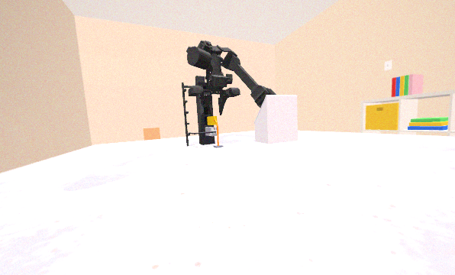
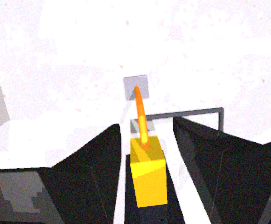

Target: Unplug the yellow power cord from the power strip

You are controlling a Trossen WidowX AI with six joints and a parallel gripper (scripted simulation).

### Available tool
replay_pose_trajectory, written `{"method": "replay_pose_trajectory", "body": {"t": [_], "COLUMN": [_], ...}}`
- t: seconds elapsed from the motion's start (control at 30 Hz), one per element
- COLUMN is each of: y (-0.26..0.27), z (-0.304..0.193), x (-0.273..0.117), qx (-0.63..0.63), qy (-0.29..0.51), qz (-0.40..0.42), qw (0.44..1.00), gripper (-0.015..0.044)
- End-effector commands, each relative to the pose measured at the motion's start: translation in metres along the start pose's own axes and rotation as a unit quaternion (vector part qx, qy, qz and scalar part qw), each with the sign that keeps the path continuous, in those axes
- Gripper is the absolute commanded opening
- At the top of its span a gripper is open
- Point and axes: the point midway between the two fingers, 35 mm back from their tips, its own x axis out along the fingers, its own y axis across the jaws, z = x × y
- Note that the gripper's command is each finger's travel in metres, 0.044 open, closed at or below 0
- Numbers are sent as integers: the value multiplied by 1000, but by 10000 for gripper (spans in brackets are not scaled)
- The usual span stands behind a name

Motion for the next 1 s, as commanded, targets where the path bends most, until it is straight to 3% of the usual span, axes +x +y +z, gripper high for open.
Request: {"method": "replay_pose_trajectory", "body": {"t": [0.0,0.97], "y": [0,1], "z": [-1,-40], "x": [1,1], "qx": [-6,-6], "qy": [4,5], "qz": [3,3], "qw": [1000,1000], "gripper": [160,160]}}
